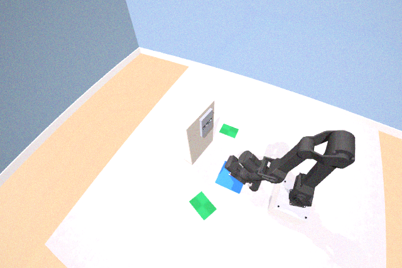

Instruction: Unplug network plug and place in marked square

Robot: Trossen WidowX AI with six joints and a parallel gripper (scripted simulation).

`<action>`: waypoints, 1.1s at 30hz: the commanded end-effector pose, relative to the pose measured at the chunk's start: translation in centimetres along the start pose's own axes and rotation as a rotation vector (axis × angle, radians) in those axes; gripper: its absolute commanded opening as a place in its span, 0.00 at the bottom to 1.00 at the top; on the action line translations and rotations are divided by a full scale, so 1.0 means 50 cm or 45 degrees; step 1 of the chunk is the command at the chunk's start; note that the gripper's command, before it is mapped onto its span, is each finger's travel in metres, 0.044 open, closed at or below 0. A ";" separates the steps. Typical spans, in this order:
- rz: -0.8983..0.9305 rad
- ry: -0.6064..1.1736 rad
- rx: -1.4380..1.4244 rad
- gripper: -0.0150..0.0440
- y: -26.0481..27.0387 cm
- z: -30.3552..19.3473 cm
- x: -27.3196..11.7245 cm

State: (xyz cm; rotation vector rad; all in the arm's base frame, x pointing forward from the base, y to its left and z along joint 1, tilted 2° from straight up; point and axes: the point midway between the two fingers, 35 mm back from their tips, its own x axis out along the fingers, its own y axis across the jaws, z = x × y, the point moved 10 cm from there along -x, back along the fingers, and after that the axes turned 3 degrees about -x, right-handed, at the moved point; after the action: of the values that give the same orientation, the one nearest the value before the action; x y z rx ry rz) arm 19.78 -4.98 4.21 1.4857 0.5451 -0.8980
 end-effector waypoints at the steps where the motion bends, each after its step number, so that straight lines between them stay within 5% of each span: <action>1: -0.001 0.005 -0.005 0.25 -0.002 0.000 0.003; 13: 0.000 -0.001 0.003 0.25 -0.003 0.002 0.005; 19: 0.000 -0.001 0.003 0.52 -0.003 0.002 0.005; 33: 0.000 0.000 0.002 0.52 -0.001 0.001 -0.004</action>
State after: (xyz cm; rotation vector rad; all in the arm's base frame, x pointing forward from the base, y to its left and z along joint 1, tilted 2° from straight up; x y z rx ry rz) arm 19.69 -5.04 4.17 1.4869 0.5462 -0.8990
